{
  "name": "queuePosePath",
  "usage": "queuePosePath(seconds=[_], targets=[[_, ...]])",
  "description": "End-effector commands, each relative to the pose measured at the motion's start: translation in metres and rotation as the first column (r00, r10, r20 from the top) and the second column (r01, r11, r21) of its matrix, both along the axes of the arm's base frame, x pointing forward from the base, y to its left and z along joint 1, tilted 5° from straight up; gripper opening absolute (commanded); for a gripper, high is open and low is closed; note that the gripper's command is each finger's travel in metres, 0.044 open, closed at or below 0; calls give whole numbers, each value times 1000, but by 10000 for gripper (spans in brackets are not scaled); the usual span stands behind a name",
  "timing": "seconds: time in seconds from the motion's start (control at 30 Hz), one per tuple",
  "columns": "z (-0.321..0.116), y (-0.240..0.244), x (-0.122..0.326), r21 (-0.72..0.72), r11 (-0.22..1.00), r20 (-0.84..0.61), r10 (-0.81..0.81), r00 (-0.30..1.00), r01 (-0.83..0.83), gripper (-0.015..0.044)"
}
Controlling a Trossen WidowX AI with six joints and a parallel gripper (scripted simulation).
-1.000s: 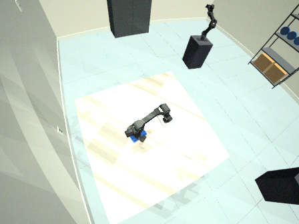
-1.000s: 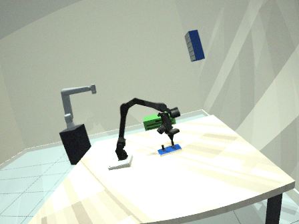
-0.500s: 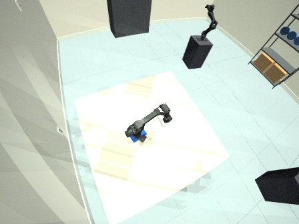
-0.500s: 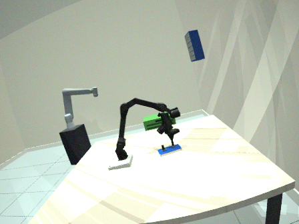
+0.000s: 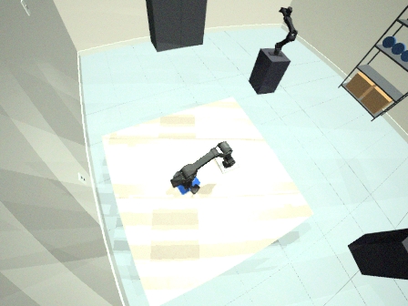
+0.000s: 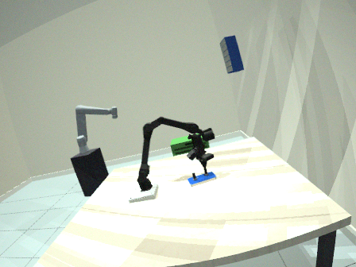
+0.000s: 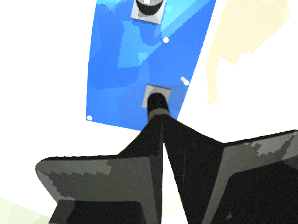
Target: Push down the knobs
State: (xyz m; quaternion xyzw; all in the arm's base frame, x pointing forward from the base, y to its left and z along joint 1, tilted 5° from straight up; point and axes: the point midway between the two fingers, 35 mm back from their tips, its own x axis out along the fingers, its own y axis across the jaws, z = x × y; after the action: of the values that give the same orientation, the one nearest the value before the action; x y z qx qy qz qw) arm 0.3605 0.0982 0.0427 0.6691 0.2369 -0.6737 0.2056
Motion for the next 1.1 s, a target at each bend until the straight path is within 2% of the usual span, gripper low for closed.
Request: queuePosePath(seconds=[0.0, 0.43, 1.07], targets=[[-26, 1, 2, -11, 1000, -26, -2, 1000, 2, 0], [-25, 1, 3, -11, 1000, -26, -2, 1000, 2, 0], [5, 1, 5, -11, 1000, -26, -2, 1000, 2, 0]])
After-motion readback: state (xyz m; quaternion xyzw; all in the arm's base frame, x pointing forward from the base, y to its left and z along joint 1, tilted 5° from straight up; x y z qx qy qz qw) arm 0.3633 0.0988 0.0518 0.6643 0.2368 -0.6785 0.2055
